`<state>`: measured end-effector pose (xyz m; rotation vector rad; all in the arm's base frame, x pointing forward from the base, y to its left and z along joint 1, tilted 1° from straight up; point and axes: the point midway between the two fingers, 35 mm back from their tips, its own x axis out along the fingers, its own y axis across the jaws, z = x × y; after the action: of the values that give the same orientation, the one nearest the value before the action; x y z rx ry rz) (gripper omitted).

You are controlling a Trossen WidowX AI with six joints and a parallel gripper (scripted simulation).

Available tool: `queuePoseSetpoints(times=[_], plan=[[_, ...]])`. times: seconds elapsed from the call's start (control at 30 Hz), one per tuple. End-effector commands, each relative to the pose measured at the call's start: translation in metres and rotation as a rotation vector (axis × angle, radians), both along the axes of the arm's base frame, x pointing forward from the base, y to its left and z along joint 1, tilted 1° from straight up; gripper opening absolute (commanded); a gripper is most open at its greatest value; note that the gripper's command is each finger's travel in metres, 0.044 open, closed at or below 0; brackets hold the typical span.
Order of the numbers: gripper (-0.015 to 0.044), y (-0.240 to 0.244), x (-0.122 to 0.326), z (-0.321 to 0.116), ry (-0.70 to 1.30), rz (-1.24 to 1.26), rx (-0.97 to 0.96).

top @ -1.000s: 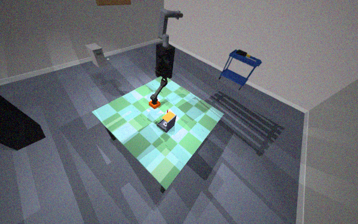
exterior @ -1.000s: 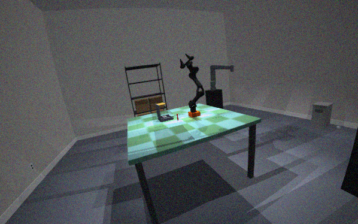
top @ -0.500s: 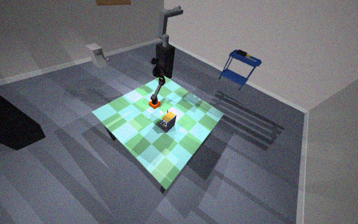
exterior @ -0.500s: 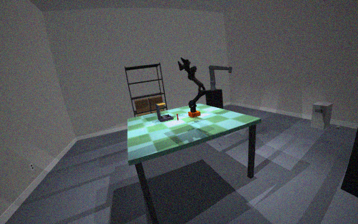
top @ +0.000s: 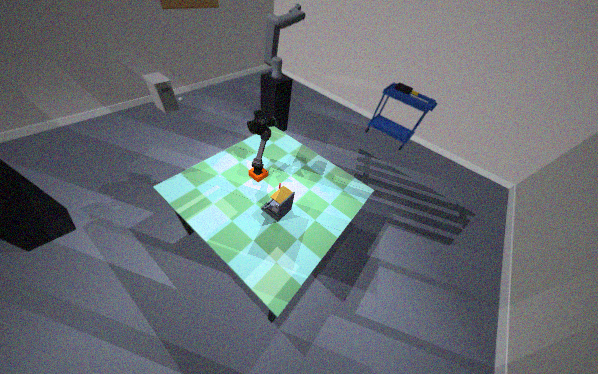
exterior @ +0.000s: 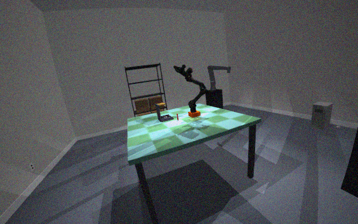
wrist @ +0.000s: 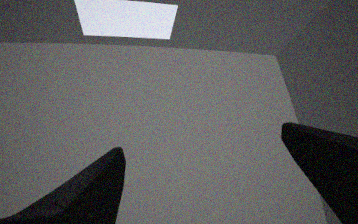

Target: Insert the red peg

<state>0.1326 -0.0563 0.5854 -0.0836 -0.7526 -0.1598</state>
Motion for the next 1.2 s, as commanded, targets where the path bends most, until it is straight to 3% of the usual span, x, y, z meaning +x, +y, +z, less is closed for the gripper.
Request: queuePoseSetpoints(times=[0.0,0.57,1.17], plan=[[0.0440,-0.016,0.019,-0.022,0.040,0.136,0.193],[0.0440,-0.040,0.094,-0.128,0.228,0.576,0.968],[0.0440,-0.006,0.147,-0.266,0.453,0.770,1.837]])
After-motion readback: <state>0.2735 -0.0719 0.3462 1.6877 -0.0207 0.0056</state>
